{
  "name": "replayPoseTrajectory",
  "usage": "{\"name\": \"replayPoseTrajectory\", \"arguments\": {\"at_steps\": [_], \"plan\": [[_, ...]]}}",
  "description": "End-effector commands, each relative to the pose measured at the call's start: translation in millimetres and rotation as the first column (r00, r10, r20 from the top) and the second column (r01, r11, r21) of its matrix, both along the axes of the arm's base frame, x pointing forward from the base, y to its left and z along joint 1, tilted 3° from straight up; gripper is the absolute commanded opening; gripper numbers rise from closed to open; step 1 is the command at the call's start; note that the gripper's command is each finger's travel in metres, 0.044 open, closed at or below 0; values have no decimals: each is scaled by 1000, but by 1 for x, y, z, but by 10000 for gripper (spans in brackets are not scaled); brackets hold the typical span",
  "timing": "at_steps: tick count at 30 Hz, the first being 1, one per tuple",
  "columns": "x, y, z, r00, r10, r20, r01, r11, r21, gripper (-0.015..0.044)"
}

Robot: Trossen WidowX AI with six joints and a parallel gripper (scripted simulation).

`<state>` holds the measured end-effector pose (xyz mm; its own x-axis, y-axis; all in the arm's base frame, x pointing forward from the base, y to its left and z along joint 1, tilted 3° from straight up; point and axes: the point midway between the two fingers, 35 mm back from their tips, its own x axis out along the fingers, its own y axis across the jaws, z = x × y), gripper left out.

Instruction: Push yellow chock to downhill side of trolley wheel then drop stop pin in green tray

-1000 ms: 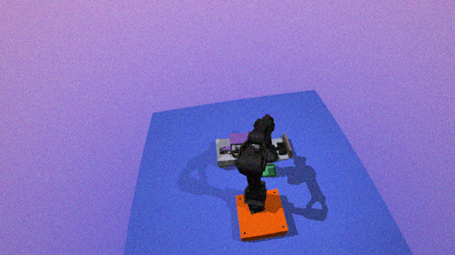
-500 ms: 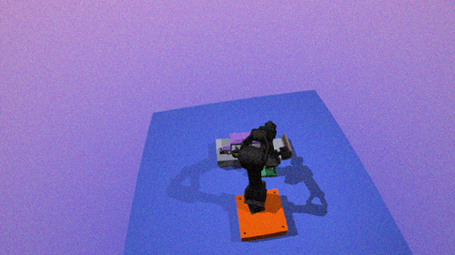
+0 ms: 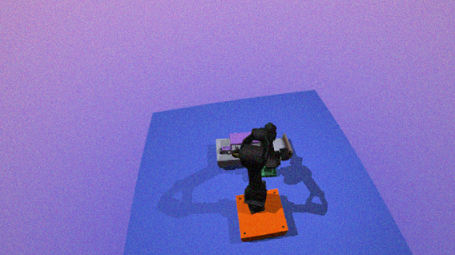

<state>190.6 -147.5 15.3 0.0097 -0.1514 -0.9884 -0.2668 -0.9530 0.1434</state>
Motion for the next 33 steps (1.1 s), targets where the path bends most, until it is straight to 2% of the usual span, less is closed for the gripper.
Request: {"name": "replayPoseTrajectory", "arguments": {"at_steps": [1, 33], "plan": [[1, 3, -1, 1000, -2, -2, 2, 1000, -2, 190], [7, 20, -9, 1000, -2, -1, 2, 1000, -1, 190]]}}
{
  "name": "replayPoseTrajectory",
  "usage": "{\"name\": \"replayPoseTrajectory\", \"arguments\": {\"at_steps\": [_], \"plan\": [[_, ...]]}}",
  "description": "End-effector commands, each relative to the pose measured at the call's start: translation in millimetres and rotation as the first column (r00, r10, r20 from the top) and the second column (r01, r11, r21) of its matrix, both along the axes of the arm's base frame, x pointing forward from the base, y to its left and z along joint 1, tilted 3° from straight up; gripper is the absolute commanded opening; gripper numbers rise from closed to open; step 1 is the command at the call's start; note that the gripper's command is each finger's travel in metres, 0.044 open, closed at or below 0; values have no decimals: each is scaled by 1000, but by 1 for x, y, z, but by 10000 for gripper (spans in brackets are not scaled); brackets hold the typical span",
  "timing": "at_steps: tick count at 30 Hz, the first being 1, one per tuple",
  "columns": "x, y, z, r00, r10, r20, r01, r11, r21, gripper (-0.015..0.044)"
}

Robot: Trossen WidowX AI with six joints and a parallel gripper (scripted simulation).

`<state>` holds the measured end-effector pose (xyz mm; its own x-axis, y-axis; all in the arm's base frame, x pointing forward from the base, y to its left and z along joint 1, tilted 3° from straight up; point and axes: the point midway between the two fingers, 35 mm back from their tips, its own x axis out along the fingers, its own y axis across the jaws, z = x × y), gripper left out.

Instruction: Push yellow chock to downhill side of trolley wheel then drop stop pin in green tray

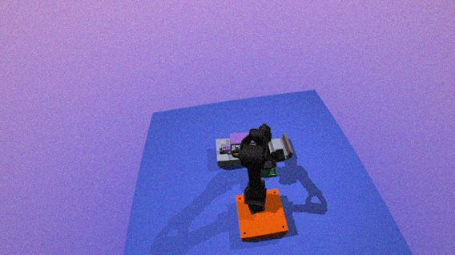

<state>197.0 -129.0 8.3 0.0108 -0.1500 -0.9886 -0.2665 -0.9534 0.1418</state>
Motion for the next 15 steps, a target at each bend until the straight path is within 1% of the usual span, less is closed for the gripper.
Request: {"name": "replayPoseTrajectory", "arguments": {"at_steps": [1, 15], "plan": [[0, 2, -2, 1000, -2, -2, 2, 1000, -2, 190], [3, 9, -6, 1000, -2, -2, 2, 1000, -2, 190]]}}
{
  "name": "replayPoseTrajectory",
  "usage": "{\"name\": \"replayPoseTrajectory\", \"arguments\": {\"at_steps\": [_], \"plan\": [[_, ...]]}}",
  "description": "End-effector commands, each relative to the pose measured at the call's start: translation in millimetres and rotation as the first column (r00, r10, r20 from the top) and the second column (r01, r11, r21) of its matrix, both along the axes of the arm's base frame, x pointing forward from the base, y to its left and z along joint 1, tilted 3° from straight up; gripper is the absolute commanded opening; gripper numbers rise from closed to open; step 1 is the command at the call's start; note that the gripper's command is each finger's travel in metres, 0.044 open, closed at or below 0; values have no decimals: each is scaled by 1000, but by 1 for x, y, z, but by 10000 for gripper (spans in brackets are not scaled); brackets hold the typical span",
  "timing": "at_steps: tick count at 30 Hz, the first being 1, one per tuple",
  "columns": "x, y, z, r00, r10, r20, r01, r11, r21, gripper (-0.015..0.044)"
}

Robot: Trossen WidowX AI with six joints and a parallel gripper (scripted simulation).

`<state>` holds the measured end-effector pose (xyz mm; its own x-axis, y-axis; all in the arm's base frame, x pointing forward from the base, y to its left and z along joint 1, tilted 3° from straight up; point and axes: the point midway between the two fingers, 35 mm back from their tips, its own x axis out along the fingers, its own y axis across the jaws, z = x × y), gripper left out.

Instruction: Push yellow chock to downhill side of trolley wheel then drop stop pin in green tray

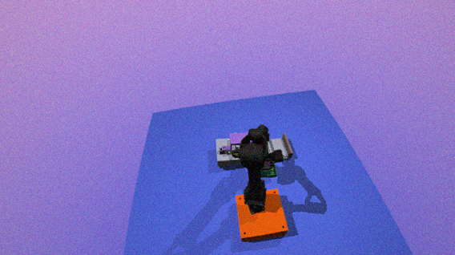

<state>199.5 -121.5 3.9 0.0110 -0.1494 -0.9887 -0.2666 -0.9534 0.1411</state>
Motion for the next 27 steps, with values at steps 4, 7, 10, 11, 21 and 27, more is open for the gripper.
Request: {"name": "replayPoseTrajectory", "arguments": {"at_steps": [4, 7, 10, 11, 21, 27], "plan": [[1, 4, -3, 1000, -2, -2, 2, 1000, -2, 190], [1, 5, -4, 1000, -2, -2, 2, 1000, -2, 190], [2, 6, -5, 1000, -2, -2, 2, 1000, -2, 190], [2, 7, -6, 1000, -2, -2, 2, 1000, -2, 190], [3, 11, -9, 1000, -2, -2, 2, 1000, -2, 190], [3, 13, -12, 1000, -2, -2, 2, 1000, -1, 190]]}}
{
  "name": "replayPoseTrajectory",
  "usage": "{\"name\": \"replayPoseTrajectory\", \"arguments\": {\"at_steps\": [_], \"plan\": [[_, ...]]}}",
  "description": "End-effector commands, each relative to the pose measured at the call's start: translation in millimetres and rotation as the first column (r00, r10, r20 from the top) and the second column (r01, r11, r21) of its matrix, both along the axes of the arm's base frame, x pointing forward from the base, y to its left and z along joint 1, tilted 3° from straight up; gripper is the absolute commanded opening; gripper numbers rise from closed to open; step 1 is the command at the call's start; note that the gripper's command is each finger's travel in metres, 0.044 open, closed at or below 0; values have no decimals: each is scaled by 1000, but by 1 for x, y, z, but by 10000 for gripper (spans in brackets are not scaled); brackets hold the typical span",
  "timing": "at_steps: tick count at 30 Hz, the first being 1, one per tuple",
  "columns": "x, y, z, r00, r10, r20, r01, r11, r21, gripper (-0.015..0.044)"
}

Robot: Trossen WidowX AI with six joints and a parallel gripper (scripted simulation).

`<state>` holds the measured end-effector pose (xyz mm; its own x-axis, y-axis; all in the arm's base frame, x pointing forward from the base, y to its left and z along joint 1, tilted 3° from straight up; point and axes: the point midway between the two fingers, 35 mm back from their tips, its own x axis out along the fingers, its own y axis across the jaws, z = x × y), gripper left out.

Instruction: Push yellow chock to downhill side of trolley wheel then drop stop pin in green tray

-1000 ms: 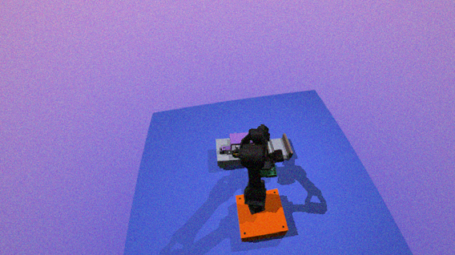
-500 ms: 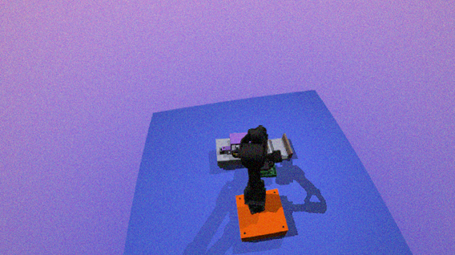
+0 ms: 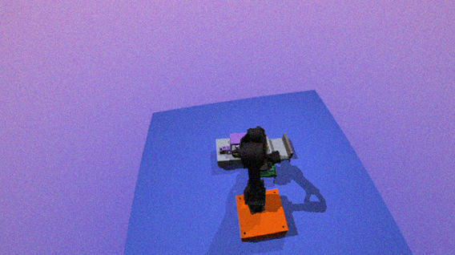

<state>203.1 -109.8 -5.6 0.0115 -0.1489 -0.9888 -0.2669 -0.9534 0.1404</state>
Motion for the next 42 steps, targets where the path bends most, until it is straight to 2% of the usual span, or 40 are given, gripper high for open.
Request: {"name": "replayPoseTrajectory", "arguments": {"at_steps": [1, 6, 12, 18, 24, 28, 42], "plan": [[0, 2, -3, 1000, -2, -3, 2, 1000, -2, 190], [-1, 4, -5, 1000, -2, -3, 2, 1000, -2, 190], [1, 2, -2, 1000, 0, 1, 0, 1000, 0, 340], [1, 2, -2, 1000, 0, 1, 0, 1000, 0, 340], [-2, 3, 20, 1000, -2, -2, 2, 1000, -2, 340], [-2, 3, 30, 1000, -2, -3, 2, 1000, -2, 440], [-4, 3, 74, 1000, -2, -2, 2, 1000, -2, 440]]}}
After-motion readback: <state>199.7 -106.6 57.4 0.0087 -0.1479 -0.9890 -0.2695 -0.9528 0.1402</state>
